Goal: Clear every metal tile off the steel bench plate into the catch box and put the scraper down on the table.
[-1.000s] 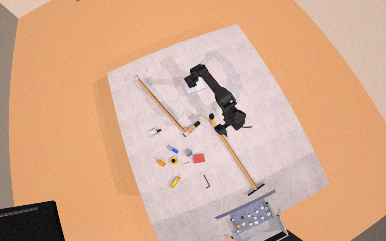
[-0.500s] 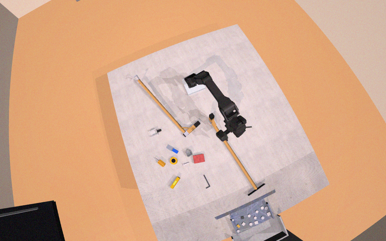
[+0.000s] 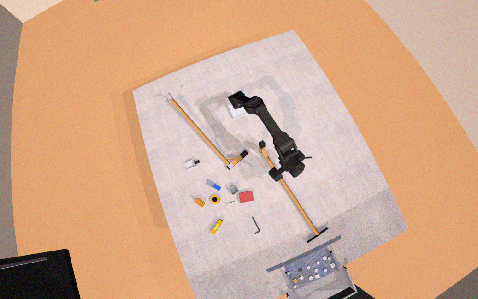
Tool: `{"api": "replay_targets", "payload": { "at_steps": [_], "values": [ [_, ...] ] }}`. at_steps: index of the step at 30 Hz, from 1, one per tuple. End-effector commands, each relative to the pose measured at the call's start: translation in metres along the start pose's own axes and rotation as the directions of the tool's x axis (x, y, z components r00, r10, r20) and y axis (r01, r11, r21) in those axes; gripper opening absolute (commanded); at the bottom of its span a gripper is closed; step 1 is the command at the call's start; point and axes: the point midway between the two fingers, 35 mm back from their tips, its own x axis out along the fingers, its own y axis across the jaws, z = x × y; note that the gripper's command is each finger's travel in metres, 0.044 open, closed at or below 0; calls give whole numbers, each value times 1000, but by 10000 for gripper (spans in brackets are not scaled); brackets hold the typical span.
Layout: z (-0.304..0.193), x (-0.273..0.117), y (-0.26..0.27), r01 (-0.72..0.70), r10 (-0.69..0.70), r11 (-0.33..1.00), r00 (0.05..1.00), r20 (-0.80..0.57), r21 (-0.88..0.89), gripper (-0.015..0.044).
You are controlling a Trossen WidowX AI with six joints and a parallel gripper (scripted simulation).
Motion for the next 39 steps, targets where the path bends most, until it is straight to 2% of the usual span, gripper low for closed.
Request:
{"api": "replay_targets", "payload": {
  "at_steps": [1, 10, 39],
  "values": [
    [-2, 15, 0, -14, 14, 1000, 999, -31, -2, 440],
    [-6, 35, -1, -33, 33, 999, 997, -75, 1, 440],
    [-35, -35, -11, -24, 23, 999, 1000, 17, 33, 440]
  ]
}}
